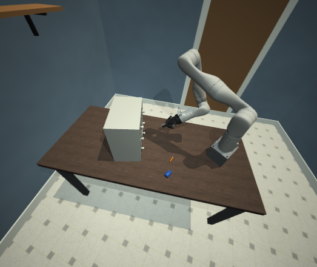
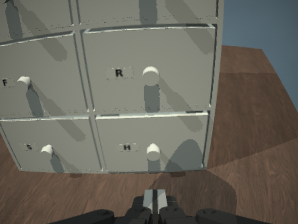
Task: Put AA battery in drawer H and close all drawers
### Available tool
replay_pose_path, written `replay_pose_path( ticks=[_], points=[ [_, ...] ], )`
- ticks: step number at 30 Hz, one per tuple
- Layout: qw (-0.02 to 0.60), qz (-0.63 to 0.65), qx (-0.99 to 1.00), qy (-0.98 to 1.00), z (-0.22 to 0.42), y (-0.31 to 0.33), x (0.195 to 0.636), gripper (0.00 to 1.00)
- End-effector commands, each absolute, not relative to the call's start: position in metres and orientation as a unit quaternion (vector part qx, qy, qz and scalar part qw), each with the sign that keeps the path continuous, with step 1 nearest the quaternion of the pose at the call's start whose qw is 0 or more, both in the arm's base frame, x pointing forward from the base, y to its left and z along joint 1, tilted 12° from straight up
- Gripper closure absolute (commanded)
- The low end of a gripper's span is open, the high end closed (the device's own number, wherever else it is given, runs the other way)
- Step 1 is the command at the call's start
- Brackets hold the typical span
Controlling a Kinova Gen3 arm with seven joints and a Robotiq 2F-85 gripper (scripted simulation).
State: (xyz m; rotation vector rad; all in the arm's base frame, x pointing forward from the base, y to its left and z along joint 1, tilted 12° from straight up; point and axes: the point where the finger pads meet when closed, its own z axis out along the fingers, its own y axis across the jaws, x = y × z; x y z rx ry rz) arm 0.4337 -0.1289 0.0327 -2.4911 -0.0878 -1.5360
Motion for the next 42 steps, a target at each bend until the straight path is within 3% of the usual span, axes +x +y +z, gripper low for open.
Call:
replay_pose_path(
  ticks=[1,42],
  points=[
    [0.1,-0.527,-0.843,-0.042,0.049,-0.13,0.44,1.0],
    [0.085,-0.288,-0.952,-0.067,0.086,-0.142,0.401,1.0]
  ],
)
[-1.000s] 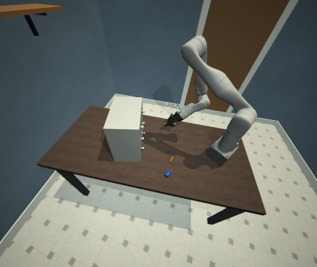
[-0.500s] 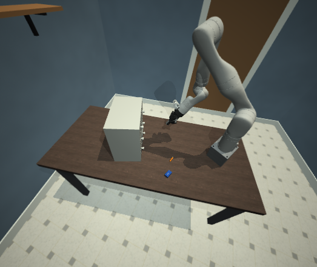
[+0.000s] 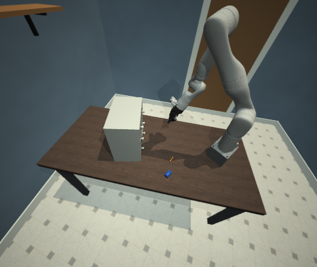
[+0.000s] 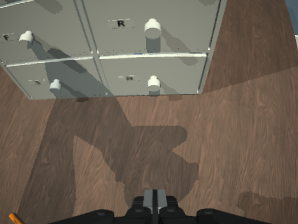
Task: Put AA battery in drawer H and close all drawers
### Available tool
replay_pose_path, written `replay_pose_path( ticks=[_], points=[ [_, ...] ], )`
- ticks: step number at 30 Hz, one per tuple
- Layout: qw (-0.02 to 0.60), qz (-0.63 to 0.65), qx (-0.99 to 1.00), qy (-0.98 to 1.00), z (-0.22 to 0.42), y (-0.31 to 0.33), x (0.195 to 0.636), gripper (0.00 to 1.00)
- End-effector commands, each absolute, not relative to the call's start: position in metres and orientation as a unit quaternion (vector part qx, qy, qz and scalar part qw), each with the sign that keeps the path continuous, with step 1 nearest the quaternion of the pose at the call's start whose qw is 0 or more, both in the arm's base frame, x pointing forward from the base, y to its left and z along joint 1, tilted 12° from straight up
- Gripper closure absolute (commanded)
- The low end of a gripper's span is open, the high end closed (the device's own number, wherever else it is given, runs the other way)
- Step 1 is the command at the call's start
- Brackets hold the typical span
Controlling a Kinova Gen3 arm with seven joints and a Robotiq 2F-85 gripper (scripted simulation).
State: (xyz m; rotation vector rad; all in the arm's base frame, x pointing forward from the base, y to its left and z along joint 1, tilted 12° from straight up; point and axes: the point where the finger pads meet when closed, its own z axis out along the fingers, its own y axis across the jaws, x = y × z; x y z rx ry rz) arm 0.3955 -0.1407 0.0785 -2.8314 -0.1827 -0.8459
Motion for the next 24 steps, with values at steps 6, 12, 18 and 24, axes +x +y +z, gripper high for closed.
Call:
replay_pose_path(
  ticks=[6,12,18,24],
  points=[
    [0.085,-0.274,-0.956,-0.069,0.088,-0.142,0.399,1.0],
    [0.083,-0.263,-0.959,-0.069,0.089,-0.143,0.397,1.0],
    [0.082,-0.243,-0.964,-0.071,0.092,-0.144,0.394,1.0],
    [0.08,-0.218,-0.97,-0.073,0.096,-0.145,0.39,1.0]
  ],
)
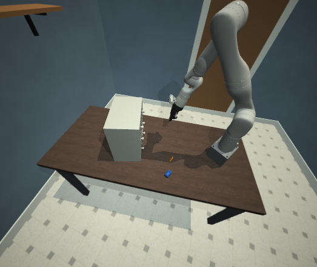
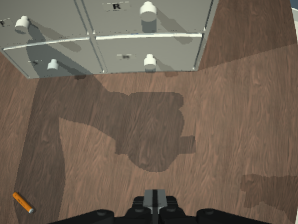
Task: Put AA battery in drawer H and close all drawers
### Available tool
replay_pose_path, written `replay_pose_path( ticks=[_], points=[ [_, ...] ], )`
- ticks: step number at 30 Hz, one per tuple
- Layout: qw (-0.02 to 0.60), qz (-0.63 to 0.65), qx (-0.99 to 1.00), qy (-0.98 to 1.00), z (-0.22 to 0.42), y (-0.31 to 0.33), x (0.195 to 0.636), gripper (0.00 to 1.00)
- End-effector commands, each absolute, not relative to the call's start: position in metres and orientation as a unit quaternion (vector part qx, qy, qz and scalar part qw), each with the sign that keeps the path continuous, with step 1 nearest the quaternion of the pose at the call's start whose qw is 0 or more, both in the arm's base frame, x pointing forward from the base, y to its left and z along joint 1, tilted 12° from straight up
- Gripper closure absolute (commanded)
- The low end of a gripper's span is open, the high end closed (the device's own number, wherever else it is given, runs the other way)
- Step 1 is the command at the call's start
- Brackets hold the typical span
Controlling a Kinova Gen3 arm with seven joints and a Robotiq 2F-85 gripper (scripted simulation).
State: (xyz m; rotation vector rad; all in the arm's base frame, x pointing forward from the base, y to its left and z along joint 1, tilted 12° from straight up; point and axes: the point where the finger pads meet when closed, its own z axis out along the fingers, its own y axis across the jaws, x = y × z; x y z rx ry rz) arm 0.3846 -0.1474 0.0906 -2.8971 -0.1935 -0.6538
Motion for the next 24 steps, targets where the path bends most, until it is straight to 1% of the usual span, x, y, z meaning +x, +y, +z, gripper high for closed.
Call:
replay_pose_path(
  ticks=[1,24],
  points=[
    [0.08,-0.214,-0.971,-0.073,0.097,-0.145,0.389,1.0],
    [0.073,-0.127,-0.986,-0.08,0.109,-0.149,0.376,1.0]
  ],
)
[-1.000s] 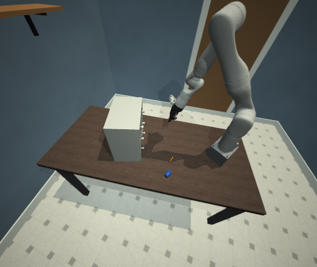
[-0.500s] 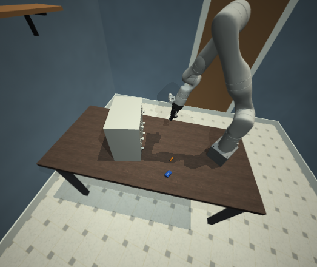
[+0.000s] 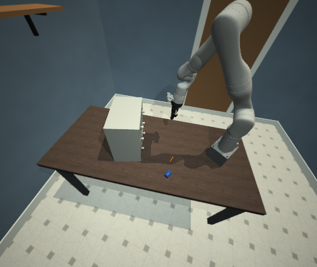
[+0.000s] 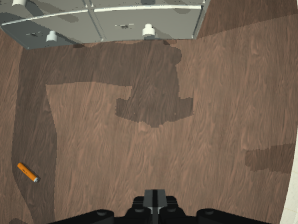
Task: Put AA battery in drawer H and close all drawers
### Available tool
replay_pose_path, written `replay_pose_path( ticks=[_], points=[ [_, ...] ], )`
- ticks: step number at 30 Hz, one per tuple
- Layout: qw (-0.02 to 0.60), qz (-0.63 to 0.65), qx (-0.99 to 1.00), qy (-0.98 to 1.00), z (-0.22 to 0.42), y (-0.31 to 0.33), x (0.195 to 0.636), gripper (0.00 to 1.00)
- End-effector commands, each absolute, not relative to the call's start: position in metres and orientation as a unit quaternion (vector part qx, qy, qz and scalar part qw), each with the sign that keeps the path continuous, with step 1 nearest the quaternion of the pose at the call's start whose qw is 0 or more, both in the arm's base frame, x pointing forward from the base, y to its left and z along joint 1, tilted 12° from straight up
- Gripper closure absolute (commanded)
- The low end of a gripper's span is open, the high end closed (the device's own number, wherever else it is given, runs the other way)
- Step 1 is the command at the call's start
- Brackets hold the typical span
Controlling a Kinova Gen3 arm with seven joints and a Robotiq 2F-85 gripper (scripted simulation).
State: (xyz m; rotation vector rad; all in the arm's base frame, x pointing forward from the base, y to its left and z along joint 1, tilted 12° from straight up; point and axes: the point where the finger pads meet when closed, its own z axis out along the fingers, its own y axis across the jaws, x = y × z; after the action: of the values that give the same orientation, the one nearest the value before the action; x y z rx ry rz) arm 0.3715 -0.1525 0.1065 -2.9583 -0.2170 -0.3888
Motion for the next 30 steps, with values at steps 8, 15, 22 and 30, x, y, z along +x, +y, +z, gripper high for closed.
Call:
replay_pose_path(
  ticks=[8,15,22,30],
  points=[
    [0.071,-0.098,-0.989,-0.082,0.1131,-0.1509,0.3714,1.0],
    [0.07,-0.086,-0.99,-0.083,0.1148,-0.1512,0.3696,1.0],
    [0.069,-0.076,-0.991,-0.084,0.1162,-0.1518,0.3681,1.0],
    [0.069,-0.074,-0.991,-0.084,0.1165,-0.152,0.3678,1.0]
  ],
)
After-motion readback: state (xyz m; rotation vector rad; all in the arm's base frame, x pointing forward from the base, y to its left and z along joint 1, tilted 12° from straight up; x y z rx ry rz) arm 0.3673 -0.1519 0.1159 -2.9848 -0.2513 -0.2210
